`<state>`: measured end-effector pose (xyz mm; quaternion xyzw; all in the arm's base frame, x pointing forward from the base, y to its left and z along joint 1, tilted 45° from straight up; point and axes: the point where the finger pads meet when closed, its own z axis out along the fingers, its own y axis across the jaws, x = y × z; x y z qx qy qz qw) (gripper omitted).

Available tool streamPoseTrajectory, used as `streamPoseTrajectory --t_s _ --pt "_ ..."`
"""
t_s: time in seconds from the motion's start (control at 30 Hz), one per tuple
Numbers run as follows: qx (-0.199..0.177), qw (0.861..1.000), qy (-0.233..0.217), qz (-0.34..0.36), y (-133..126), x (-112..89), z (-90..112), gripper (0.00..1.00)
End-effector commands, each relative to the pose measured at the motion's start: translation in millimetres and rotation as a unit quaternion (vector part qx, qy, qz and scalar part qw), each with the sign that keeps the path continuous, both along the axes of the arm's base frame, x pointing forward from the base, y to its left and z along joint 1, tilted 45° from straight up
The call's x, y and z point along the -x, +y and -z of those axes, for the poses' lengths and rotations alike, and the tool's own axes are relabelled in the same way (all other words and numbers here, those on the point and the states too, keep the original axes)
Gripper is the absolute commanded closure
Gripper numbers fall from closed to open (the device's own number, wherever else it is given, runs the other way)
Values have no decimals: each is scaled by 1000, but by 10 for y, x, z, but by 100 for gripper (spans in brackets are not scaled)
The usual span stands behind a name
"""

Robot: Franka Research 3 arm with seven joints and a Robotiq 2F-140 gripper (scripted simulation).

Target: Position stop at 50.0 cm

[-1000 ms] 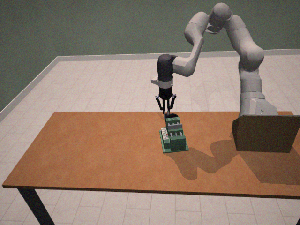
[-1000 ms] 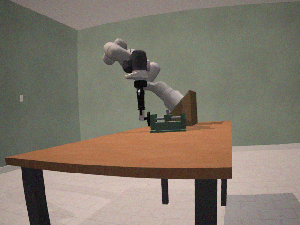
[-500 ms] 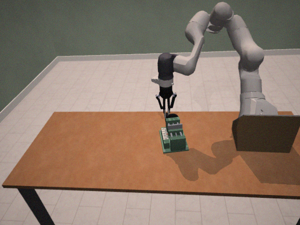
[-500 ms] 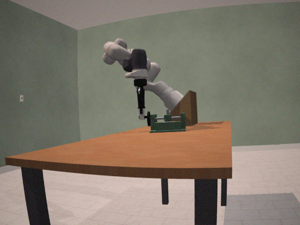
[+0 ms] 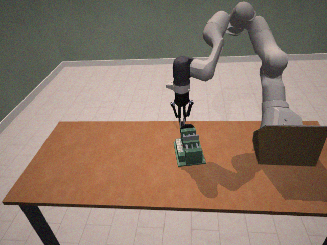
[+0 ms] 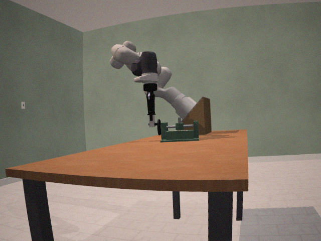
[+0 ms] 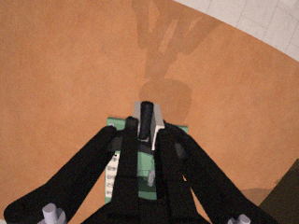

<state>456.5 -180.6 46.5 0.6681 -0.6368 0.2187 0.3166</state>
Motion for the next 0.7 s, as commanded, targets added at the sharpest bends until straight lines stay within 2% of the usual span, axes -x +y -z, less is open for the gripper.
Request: streamPoseTrajectory --t_s 0.0,0.67 --pt "1 1000 3 1 18 36 -23 96" --pt "1 1000 3 1 58 120 -75 96"
